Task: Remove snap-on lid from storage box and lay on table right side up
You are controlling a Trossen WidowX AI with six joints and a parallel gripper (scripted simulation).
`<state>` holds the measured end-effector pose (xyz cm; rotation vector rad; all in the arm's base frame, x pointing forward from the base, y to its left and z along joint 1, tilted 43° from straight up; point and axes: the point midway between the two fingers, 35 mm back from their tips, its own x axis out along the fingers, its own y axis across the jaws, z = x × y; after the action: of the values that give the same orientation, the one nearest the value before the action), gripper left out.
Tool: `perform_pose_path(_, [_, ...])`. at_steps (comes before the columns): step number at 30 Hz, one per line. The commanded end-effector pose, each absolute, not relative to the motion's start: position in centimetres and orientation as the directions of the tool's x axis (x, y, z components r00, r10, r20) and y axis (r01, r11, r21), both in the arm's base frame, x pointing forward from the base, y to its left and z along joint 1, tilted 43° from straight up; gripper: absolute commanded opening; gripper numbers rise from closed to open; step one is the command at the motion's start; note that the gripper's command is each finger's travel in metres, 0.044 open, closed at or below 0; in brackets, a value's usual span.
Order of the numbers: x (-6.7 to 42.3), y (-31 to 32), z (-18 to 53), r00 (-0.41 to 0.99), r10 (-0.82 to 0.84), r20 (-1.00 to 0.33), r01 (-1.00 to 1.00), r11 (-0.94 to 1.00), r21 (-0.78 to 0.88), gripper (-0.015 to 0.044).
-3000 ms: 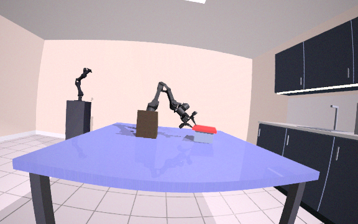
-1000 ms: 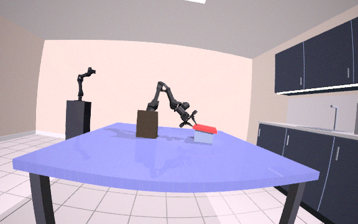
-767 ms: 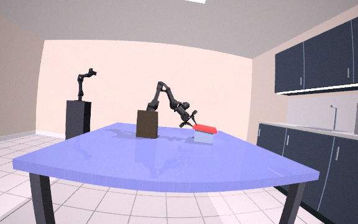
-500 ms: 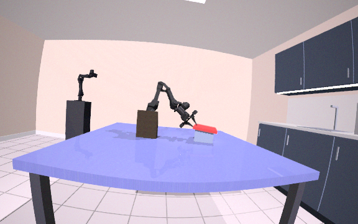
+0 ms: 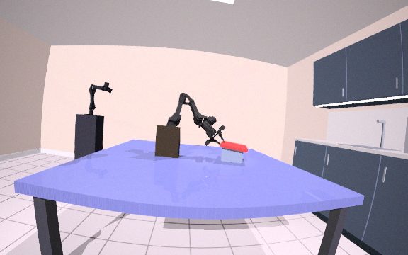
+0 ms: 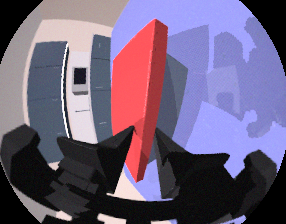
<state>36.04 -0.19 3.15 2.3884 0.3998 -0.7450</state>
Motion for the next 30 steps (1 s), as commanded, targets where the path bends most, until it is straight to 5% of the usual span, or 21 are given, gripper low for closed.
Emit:
perform_pose_path(1, [36.11,-0.21,3.15,0.798,0.105,-0.594,0.44,-0.774,0.455,0.0])
perform_pose_path(30, [36.21,-0.41,3.26,0.798,0.101,-0.594,0.437,-0.775,0.455,0.0])
